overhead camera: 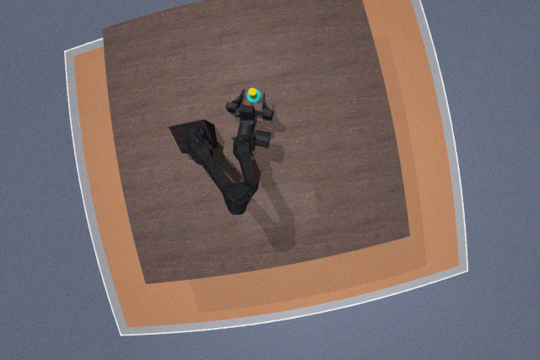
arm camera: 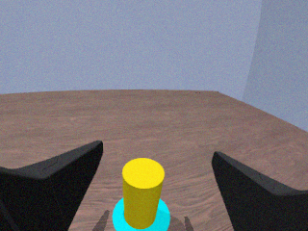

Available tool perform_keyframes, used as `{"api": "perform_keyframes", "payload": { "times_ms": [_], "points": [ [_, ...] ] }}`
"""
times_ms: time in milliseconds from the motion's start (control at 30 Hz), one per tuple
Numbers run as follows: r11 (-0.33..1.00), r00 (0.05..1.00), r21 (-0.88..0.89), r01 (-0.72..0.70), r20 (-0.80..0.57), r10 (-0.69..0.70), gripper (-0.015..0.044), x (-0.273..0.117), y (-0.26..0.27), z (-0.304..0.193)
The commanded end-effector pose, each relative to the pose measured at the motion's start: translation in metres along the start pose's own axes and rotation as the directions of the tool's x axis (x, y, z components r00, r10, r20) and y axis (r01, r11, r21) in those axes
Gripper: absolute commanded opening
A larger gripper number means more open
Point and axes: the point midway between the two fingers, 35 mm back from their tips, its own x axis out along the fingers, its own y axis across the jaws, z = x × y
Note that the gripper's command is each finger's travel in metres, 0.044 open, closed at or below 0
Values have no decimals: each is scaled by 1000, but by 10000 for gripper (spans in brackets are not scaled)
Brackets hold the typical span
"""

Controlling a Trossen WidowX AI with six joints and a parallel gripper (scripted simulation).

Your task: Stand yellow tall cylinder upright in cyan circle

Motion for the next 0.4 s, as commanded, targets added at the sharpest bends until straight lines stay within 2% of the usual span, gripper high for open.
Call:
{"api": "perform_keyframes", "payload": {
  "times_ms": [0,200,367],
  "points": [
    [1000,1000,0,-1,-1,1,400,-2,3,23],
    [1000,1000,-2,7,14,-7,400,-4,7,55],
    [1000,1000,4,3,11,-3,400,-4,7,58]
  ]
}}
